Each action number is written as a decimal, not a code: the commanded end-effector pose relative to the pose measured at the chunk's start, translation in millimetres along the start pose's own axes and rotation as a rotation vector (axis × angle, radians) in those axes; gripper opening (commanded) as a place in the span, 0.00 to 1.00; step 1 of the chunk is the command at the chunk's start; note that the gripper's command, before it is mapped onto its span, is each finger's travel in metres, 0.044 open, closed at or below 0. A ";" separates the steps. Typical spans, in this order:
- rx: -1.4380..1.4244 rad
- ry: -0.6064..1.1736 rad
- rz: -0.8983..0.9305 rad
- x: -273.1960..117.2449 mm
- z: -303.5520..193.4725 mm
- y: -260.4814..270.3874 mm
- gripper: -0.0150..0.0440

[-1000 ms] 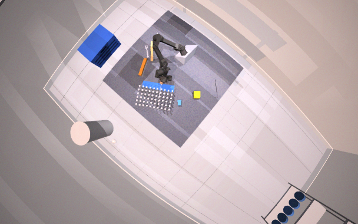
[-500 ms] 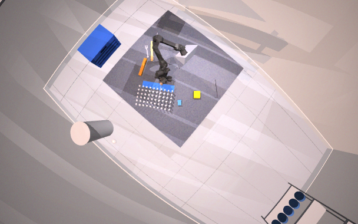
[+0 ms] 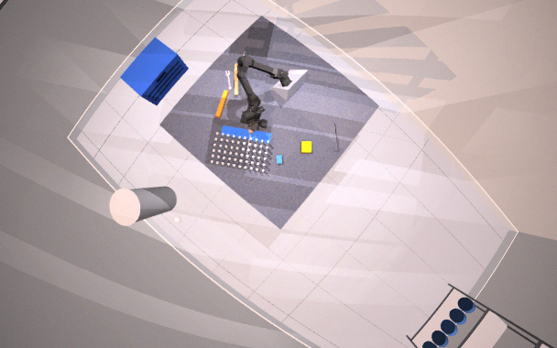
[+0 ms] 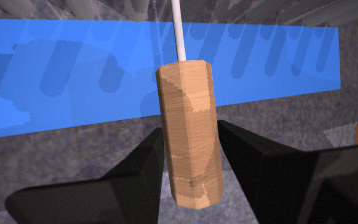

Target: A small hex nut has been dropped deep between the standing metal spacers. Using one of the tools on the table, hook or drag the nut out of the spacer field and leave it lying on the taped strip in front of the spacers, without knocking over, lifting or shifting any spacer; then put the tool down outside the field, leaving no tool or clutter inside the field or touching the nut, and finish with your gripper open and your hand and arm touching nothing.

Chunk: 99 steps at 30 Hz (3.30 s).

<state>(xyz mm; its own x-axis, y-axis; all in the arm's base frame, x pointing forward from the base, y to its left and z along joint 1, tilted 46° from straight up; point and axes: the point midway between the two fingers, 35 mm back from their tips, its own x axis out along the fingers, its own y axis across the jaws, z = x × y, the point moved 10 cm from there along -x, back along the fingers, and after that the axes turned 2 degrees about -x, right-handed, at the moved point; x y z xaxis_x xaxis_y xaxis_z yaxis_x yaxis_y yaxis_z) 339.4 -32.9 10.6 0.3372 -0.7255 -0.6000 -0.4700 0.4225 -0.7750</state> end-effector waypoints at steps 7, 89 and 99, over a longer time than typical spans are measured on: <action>0.005 -0.005 -0.005 1.1 8.7 -0.5 0.25; 0.001 -0.005 -0.003 16.8 -6.6 6.6 0.25; 0.000 -0.004 -0.003 14.9 -12.0 6.8 0.25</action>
<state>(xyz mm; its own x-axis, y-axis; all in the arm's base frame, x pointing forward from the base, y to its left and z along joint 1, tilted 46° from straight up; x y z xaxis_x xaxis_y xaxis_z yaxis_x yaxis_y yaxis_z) 334.5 -46.7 -3.2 0.3418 -0.7230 -0.6004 -0.4662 0.4243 -0.7763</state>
